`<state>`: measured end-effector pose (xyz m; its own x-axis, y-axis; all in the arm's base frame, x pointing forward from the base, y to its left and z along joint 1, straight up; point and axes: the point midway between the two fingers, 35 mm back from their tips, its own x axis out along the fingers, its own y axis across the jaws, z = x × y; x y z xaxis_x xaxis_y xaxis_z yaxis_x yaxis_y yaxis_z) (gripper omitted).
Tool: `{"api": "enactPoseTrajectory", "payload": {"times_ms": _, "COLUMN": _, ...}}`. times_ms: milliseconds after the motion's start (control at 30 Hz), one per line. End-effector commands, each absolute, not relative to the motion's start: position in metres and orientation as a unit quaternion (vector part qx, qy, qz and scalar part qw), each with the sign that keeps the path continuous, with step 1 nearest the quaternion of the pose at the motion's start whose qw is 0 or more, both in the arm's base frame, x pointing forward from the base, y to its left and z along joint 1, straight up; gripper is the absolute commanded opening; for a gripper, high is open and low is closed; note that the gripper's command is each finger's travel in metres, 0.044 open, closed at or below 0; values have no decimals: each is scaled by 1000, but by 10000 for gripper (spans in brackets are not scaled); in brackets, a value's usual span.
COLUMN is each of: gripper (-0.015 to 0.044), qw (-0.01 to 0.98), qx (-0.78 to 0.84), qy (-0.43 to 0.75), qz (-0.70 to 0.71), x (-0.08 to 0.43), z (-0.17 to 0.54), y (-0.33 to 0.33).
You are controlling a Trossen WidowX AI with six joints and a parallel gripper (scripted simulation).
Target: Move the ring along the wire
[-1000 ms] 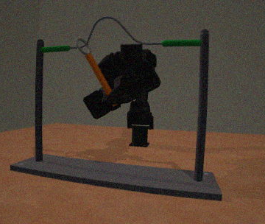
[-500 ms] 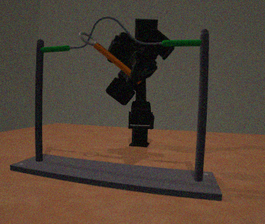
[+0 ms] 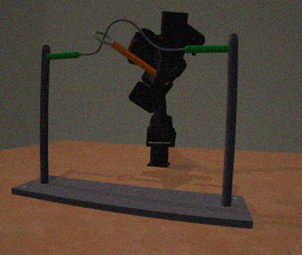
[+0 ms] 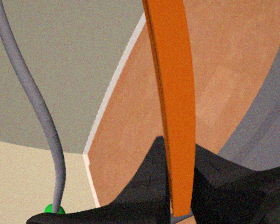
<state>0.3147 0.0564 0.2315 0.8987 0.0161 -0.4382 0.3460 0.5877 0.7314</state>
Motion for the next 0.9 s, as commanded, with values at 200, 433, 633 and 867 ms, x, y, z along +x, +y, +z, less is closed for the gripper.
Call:
{"api": "enactPoseTrajectory", "payload": {"times_ms": 200, "gripper": -150, "qw": 881, "qx": 417, "qy": 204, "qz": -92, "x": 316, "z": 236, "y": 57}}
{"api": "enactPoseTrajectory", "payload": {"times_ms": 433, "gripper": -150, "qw": 900, "qx": 375, "qy": 207, "qz": -84, "x": 315, "z": 233, "y": 53}}
{"api": "enactPoseTrajectory", "payload": {"times_ms": 633, "gripper": -150, "qw": 922, "qx": 318, "qy": 211, "qz": -72, "x": 313, "z": 227, "y": 46}}
{"api": "enactPoseTrajectory", "payload": {"times_ms": 867, "gripper": -150, "qw": 947, "qx": 233, "qy": 215, "qz": -54, "x": 310, "z": 220, "y": 33}}
